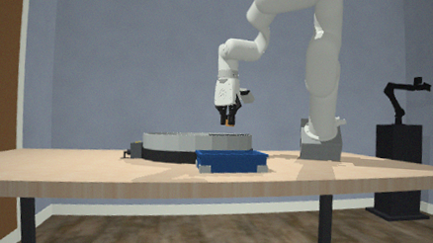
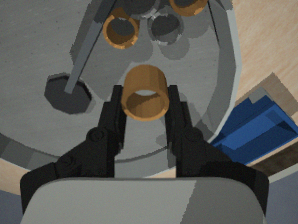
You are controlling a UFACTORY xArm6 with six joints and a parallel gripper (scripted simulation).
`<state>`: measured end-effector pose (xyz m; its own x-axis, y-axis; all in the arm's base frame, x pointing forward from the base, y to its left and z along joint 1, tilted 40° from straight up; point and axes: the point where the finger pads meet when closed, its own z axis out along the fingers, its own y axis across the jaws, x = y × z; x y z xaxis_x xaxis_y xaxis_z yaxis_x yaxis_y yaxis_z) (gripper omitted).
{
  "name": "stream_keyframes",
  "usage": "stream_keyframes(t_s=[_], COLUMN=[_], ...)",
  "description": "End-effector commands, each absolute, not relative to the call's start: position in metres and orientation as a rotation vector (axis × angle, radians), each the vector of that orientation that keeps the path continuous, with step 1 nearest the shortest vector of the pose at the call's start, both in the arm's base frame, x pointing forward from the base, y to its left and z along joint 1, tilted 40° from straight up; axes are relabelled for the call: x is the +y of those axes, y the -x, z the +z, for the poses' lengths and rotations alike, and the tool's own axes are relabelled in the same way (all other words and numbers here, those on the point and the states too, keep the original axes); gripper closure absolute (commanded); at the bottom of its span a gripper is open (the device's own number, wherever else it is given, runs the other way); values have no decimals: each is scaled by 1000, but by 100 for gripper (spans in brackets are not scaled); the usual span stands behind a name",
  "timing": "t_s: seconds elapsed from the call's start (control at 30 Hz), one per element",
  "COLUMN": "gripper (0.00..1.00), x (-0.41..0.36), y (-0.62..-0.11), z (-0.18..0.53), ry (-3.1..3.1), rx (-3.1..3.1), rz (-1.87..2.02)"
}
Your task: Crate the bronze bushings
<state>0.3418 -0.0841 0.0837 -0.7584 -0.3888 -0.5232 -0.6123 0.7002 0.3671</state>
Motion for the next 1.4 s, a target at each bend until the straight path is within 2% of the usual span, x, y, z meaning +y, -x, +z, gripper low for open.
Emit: stream_keyframes(t_s=[0.0, 0.43, 1.37], gripper=[100, 100, 100], x=[-85, -71, 82], y=[-343, -344, -362], z=[85, 96, 220], ry=[775, 775, 775], rx=[2500, 2500, 2500], rz=[744, 744, 744])
